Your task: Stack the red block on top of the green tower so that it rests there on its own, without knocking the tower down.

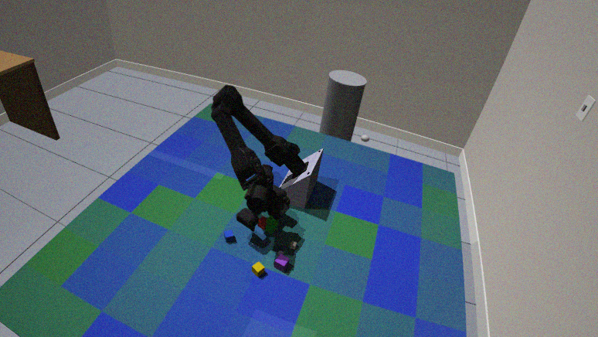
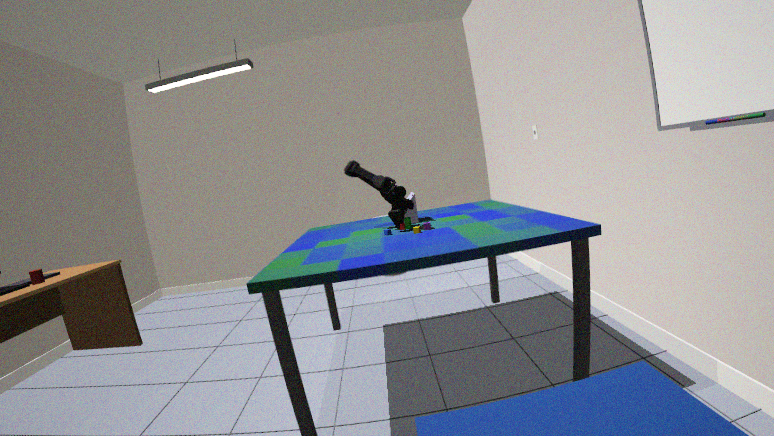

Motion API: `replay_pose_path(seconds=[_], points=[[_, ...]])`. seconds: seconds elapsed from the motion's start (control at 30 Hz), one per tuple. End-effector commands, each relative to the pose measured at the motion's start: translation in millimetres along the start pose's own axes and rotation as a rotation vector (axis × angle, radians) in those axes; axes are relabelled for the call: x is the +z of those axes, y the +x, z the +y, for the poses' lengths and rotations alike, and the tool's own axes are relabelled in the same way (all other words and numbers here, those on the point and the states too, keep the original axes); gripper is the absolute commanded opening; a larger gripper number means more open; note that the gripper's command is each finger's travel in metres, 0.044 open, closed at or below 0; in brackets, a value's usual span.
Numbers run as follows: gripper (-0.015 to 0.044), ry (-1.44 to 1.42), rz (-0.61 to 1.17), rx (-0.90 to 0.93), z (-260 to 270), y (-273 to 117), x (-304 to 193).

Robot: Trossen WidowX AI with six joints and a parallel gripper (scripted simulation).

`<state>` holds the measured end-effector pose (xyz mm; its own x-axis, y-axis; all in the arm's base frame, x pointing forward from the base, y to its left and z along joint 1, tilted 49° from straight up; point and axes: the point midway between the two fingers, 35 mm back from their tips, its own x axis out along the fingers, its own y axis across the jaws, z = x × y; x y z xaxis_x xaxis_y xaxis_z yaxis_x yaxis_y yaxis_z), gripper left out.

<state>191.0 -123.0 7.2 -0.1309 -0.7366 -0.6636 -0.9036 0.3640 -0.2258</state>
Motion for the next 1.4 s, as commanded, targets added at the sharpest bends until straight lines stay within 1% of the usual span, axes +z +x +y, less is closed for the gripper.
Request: replay_pose_path(seconds=[0.0, 0.2, 0.6, 0.9, 0.97, 1.0, 1.37], points=[[0.044, -0.007, 0.005, 0.0, 1.7, 1.3, -0.6], [0.044, -0.007, 0.005, 0.0, 1.7, 0.7, -0.5], [0.0125, -0.007, 0.005, 0.0, 1.7, 0.7, -0.5], [0.0065, -0.007, 0.005, 0.0, 1.7, 0.7, -0.5], [0.0012, -0.007, 0.005, 0.001, 1.5, -1.3, -0.3], [0.0, -0.007, 0.004, 0.001, 1.4, -3.2, -0.1], [0.0, -0.007, 0.002, 0.001, 0.6, -48.2, 1.2]])
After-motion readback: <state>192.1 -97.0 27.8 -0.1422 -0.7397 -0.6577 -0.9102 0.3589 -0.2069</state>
